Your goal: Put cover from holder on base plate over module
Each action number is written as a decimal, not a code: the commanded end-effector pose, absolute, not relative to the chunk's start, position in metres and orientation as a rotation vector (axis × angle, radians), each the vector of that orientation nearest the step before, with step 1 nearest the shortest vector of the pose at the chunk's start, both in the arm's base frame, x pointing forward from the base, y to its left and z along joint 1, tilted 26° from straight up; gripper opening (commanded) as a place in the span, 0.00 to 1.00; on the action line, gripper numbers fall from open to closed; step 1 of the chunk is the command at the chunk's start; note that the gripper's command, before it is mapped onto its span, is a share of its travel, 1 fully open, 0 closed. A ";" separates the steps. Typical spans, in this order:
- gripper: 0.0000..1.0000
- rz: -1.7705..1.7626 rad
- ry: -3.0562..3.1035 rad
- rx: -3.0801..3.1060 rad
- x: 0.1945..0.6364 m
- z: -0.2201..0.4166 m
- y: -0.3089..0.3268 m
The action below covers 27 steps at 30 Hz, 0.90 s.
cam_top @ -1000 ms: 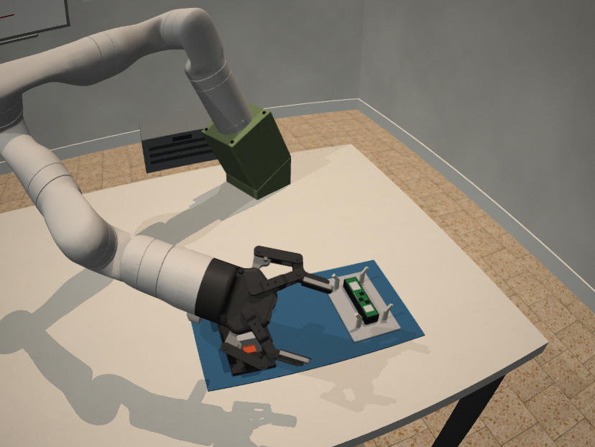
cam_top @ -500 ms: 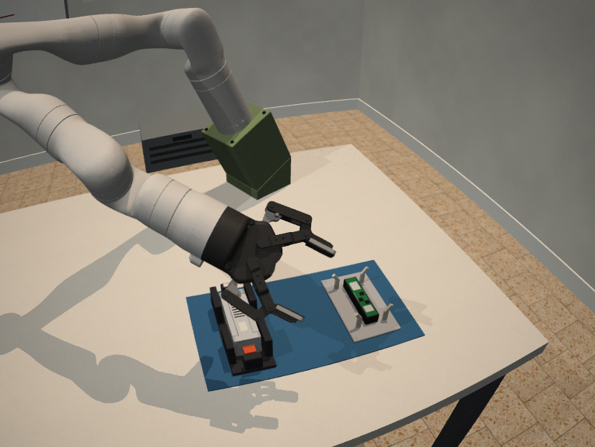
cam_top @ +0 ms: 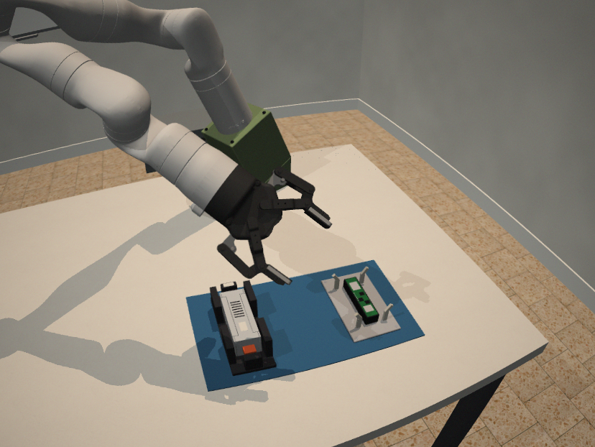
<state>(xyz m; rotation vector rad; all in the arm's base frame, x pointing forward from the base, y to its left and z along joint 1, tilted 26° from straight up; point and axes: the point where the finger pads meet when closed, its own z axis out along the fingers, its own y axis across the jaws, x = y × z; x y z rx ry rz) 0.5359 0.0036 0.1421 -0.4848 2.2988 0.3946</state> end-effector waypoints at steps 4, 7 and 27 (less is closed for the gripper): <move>1.00 0.347 2.303 -0.534 0.528 0.154 0.013; 1.00 0.342 2.322 -0.512 0.522 0.151 0.014; 1.00 0.116 2.523 -0.350 0.448 0.154 0.033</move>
